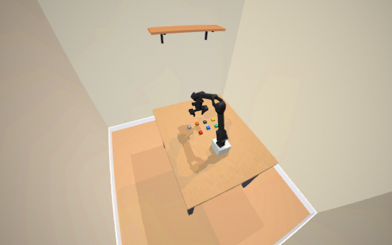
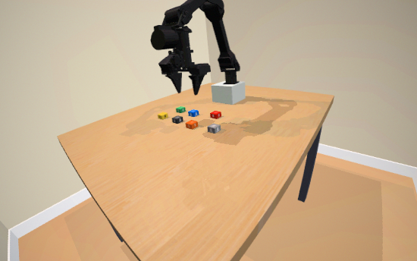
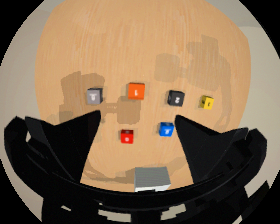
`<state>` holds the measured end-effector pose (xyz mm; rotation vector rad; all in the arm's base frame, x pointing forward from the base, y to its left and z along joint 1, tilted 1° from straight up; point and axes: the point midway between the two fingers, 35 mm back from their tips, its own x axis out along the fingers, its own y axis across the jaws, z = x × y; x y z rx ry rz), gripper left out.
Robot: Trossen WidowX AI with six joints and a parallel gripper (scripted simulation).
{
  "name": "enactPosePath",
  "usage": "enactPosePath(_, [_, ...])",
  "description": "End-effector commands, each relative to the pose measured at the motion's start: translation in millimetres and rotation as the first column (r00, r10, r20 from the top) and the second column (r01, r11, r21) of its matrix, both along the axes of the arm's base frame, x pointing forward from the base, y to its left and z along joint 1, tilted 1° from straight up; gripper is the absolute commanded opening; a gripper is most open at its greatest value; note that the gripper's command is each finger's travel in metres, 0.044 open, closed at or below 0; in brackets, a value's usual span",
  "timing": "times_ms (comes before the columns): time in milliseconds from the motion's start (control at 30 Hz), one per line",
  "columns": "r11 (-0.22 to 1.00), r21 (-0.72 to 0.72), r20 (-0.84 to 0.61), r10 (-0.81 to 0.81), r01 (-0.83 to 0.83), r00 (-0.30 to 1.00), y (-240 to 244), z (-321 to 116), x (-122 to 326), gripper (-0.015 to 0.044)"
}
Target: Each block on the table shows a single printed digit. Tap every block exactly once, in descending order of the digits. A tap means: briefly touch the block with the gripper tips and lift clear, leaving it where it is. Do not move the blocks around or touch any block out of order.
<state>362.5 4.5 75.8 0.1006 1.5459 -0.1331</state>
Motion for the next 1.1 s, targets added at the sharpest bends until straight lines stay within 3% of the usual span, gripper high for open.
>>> enactPosePath(0, [1.0, -0.003, 0.002, -0.008, 0.008, 1.0, -41.2, 1.3, -8.0, 0.04])
enactPosePath(133, [1.0, -0.007, 0.0, -0.008, 0.008, 1.0, -82.9, 1.9, -22.2, 0.04])
enactPosePath(867, [1.0, -0.008, 0.0, -0.008, 0.008, 1.0, -85.5, 2.1, -21.9, 0.04])
enactPosePath(1067, [1.0, -0.016, 0.0, -0.008, 0.008, 1.0, -172.8, 5.7, -23.2, 0.04])
